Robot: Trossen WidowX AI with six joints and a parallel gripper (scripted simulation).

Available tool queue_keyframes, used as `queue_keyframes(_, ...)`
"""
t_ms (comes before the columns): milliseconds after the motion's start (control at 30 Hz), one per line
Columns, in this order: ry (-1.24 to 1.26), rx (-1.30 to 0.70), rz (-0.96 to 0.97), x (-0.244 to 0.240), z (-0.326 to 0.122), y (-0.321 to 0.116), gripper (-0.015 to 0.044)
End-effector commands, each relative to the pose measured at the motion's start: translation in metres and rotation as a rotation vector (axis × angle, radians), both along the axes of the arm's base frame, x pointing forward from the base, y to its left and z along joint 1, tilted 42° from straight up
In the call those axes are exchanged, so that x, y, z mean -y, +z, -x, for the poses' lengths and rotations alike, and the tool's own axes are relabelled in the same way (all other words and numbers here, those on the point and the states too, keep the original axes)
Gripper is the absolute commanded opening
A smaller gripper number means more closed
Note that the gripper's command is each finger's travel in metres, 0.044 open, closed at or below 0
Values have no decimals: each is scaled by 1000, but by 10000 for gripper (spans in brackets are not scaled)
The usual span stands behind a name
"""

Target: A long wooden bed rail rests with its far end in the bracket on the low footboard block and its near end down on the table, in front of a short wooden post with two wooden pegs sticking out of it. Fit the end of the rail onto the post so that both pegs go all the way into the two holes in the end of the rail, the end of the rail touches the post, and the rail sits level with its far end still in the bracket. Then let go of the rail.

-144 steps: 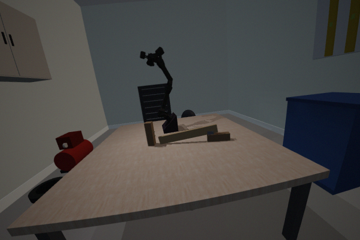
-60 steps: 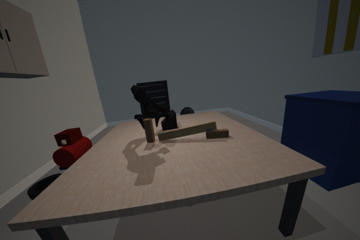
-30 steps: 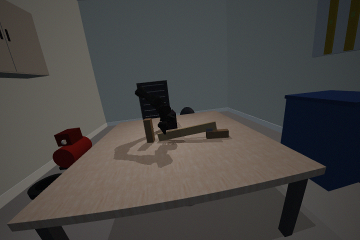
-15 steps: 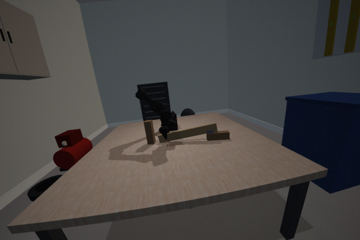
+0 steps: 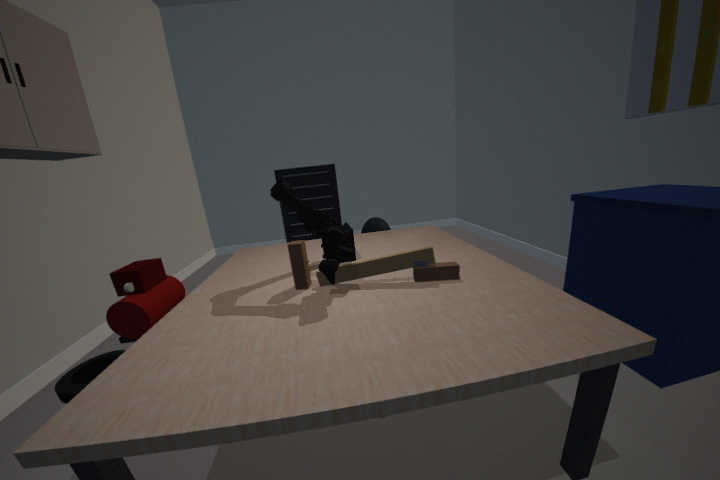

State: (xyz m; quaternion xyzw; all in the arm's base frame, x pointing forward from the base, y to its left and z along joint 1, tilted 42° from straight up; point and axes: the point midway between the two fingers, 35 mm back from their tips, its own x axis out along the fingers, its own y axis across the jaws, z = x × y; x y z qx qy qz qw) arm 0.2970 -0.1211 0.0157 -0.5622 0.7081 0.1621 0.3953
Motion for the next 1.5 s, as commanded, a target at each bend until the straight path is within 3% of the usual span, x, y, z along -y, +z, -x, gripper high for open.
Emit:
queue_keyframes(0, 4, -8, 4, 2, 1, -2, 387)
queue_keyframes(400, 4, -8, 4, 2, 1, -2, 72)
queue_keyframes(667, 4, -8, 4, 2, 1, -2, 0)
queue_keyframes(1467, 4, -8, 3, -3, 0, 2, 0)
